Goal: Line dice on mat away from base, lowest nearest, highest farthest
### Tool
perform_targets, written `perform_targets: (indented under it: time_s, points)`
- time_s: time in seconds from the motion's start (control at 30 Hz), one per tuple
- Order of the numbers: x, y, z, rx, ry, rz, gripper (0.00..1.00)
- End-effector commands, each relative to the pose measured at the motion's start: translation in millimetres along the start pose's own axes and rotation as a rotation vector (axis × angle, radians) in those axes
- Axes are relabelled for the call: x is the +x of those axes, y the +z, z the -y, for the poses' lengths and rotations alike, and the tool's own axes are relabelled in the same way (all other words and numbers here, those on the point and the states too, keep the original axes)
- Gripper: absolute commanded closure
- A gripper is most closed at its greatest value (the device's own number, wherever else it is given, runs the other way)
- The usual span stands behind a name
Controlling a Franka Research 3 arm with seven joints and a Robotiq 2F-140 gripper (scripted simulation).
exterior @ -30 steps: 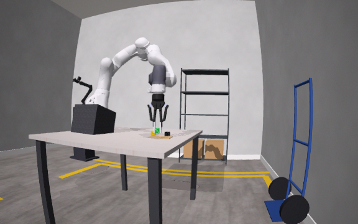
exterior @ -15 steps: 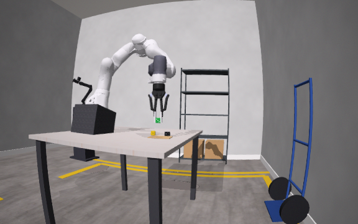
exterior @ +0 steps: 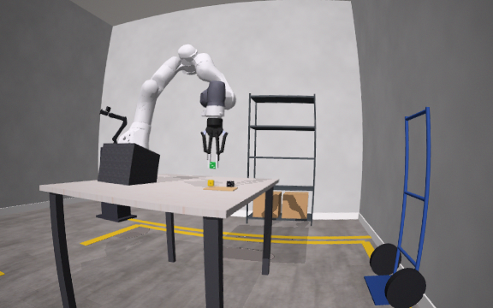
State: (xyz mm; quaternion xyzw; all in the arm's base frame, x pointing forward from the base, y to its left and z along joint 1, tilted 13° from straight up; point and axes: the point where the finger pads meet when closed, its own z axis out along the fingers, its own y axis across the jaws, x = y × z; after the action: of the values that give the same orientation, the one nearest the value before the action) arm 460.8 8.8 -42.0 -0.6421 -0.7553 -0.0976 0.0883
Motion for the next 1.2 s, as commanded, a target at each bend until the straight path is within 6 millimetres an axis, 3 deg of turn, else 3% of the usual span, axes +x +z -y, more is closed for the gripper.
perform_targets:
  time_s: [0.0,0.6,0.9,1.17]
  points:
    - [18.9,-5.6,8.4,-0.019,0.122,0.040,0.84]
    - [18.7,-0.6,8.3,-0.019,0.122,0.040,0.84]
    - [17.8,22.5,7.9,-0.019,0.122,0.040,0.84]
    - [16.2,61.2,7.3,-0.019,0.122,0.040,0.84]
